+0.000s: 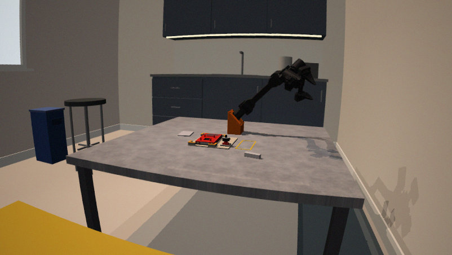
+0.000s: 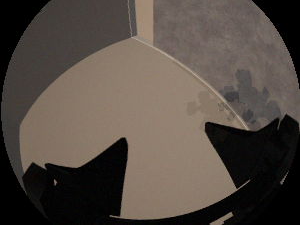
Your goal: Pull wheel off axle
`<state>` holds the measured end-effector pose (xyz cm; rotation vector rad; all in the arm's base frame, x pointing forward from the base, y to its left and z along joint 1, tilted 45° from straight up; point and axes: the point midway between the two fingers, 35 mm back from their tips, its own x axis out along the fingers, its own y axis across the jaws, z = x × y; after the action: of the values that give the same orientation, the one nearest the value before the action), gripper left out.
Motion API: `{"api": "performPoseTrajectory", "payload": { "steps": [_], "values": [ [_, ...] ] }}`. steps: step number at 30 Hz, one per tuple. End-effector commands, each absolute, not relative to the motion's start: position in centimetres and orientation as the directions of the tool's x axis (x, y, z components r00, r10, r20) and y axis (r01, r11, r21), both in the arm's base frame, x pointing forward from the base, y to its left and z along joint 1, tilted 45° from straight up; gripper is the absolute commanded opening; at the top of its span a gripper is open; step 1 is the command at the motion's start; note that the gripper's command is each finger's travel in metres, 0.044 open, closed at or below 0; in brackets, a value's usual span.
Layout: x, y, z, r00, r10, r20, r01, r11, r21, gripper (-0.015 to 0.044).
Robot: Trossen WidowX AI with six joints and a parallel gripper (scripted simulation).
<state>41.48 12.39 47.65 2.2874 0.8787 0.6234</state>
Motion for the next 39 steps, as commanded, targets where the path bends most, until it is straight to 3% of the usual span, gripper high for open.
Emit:
{"api": "performPoseTrajectory", "payload": {
  "steps": [1, 4, 11, 18, 30, 39],
  "values": [
    [41.6, 12.3, 47.4, 0.673, 0.712, 0.199, 0.427, -0.594, 0.681, 0.0374],
    [43.6, 11.3, 44.5, 0.709, 0.696, 0.113, 0.399, -0.529, 0.749, 0.0300],
    [47.8, 7.8, 35.0, 0.753, 0.639, -0.155, 0.389, -0.244, 0.888, 0.0300],
    [48.9, 4.3, 26.3, 0.704, 0.595, -0.387, 0.432, 0.072, 0.899, 0.0300],
    [46.5, -0.3, 14.7, 0.502, 0.576, -0.646, 0.421, 0.490, 0.764, 0.0300],
    [42.1, -2.8, 7.9, 0.277, 0.618, -0.736, 0.271, 0.685, 0.677, 0.0300]
  ]
}}
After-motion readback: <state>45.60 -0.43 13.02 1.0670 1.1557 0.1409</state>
